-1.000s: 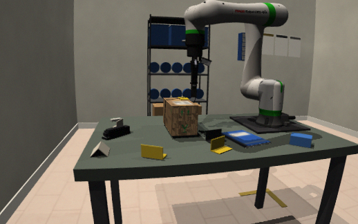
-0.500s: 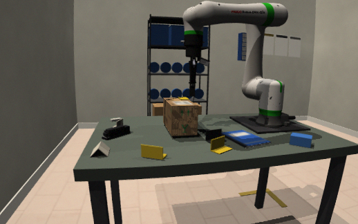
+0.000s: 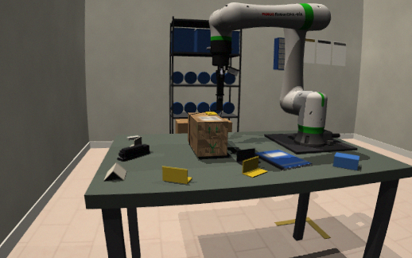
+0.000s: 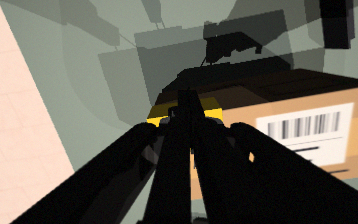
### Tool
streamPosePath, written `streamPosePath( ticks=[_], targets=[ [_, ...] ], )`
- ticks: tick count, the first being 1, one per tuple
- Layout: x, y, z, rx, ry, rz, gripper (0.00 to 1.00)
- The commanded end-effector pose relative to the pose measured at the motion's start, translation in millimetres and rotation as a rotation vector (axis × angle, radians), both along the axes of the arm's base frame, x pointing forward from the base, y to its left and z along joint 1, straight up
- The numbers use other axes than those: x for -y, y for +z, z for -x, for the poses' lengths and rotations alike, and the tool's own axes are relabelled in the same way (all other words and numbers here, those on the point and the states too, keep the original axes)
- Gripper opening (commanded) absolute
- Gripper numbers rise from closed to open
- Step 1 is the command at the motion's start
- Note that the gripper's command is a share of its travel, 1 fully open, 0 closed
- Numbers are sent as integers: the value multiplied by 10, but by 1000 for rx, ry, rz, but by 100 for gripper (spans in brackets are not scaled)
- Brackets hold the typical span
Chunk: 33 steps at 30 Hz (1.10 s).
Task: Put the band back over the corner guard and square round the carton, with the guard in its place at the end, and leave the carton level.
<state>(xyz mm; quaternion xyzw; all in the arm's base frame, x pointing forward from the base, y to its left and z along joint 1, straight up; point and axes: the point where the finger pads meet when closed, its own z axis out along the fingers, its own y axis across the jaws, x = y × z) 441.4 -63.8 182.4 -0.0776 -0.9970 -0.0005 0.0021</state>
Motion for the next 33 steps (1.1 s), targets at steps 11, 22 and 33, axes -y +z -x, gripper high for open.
streamPosePath(
  ticks=[11, 22, 33],
  targets=[
    [55, 7, -5, 1, 0, 0, 10],
    [55, 7, -6, 1, 0, 0, 10],
    [53, 6, -39, 1, 0, 0, 10]
  ],
)
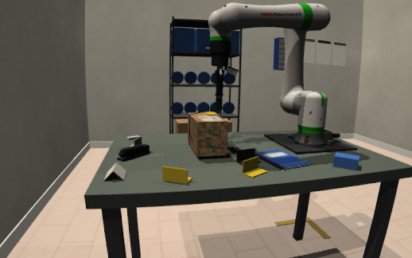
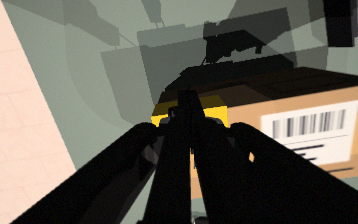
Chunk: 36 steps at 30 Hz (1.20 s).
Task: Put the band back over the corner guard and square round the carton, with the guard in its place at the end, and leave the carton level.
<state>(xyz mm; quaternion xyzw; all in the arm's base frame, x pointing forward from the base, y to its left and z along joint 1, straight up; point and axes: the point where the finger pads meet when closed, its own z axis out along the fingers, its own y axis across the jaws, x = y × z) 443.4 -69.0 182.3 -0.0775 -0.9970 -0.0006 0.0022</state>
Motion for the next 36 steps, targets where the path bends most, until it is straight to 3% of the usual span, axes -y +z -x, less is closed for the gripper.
streamPosePath(
  ticks=[1, 36],
  targets=[
    [1, 7, -26, 1, 0, 0, 10],
    [-7, 6, -294, 1, 0, 0, 10]
  ],
)
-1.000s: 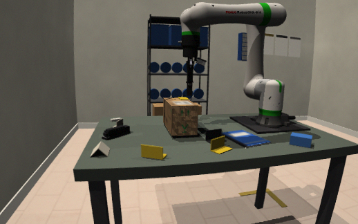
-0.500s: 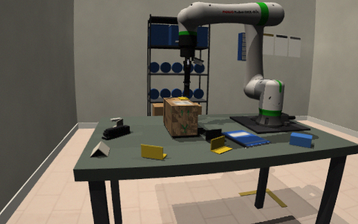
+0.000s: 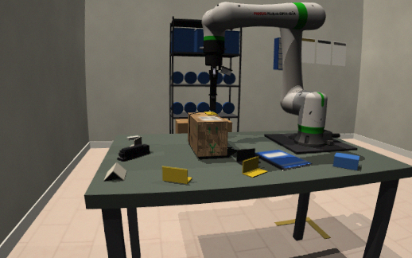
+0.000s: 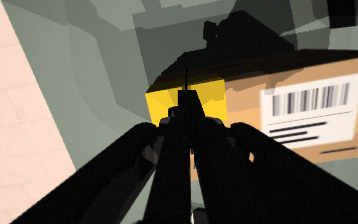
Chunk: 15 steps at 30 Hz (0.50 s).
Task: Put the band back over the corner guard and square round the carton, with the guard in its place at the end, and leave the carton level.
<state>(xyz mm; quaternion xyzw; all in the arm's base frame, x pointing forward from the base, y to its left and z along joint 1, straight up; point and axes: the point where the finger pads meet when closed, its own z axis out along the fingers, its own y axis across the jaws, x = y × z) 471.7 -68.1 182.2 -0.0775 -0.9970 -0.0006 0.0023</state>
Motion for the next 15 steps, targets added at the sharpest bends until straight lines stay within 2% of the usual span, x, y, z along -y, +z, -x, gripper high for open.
streamPosePath(
  ticks=[1, 15],
  targets=[
    [2, 8, -10, 2, 0, 0, 10],
    [1, -66, -10, 2, 0, 0, 10]
  ],
)
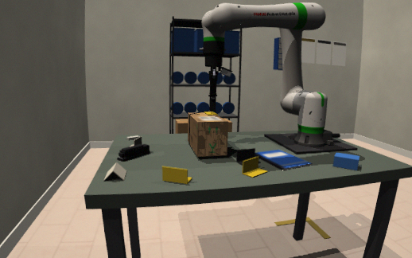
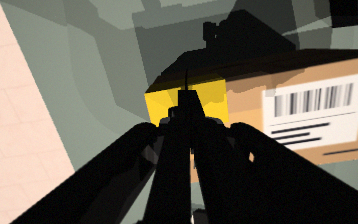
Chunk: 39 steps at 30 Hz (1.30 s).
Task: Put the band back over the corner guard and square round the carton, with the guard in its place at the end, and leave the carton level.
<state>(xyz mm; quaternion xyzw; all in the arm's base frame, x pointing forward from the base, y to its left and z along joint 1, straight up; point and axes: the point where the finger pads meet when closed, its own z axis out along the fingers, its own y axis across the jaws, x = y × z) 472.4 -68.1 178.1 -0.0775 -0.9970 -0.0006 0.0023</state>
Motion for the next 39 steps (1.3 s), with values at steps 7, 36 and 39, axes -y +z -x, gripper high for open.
streamPosePath(
  ticks=[7, 36, 39],
  targets=[
    [1, -63, -3, 2, 0, 0, 10],
    [1, -63, -3, 2, 0, 0, 18],
    [1, -63, -3, 2, 0, 0, 18]
  ],
)
